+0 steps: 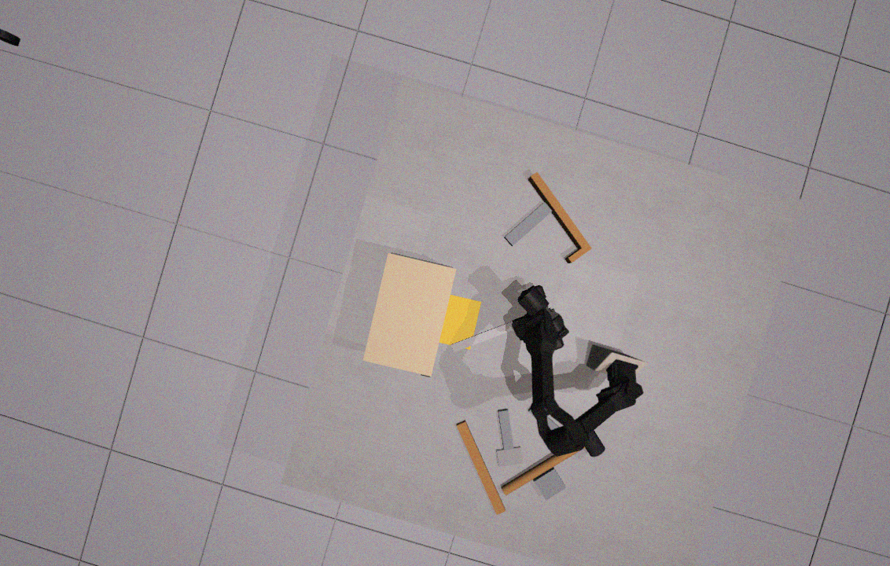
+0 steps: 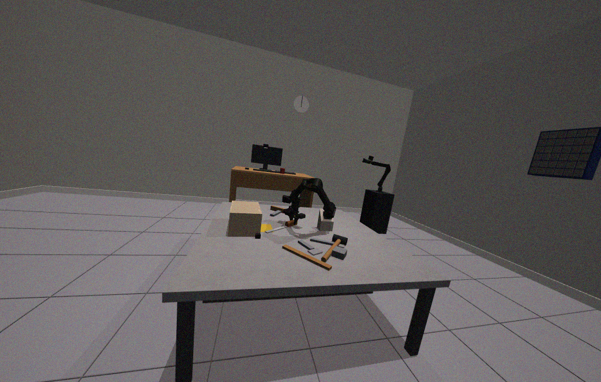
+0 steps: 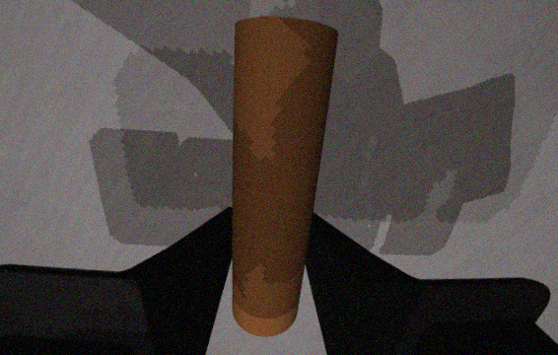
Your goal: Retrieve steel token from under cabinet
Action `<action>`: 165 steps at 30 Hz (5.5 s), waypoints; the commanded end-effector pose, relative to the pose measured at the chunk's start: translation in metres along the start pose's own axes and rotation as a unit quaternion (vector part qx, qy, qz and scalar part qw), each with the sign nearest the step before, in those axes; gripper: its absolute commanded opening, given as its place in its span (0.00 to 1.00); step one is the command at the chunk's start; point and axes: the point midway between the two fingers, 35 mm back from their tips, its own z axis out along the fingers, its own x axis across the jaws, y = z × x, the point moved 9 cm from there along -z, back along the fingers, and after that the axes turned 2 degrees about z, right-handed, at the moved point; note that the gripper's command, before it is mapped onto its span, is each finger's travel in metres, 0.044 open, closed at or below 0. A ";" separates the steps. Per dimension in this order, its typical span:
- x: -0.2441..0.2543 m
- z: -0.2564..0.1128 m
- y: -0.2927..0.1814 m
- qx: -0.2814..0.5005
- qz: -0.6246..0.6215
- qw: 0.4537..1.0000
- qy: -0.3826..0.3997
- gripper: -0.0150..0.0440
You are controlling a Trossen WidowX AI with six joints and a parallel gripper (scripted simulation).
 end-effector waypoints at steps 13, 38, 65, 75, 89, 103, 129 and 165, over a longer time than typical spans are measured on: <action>-0.017 -0.002 -0.012 -0.002 0.001 1.000 -0.004 0.25; -0.038 -0.003 -0.029 -0.002 0.000 1.000 -0.005 0.25; -0.062 -0.003 -0.047 -0.002 0.000 1.000 -0.005 0.25; -0.071 -0.003 -0.053 -0.002 0.000 1.000 -0.006 0.25; -0.083 -0.004 -0.061 -0.001 0.000 1.000 -0.006 0.25; -0.095 -0.004 -0.067 -0.001 0.000 1.000 -0.007 0.25; -0.096 -0.004 -0.067 -0.002 0.083 0.997 -0.006 0.25; -0.093 0.001 -0.071 -0.002 0.092 0.996 -0.006 0.71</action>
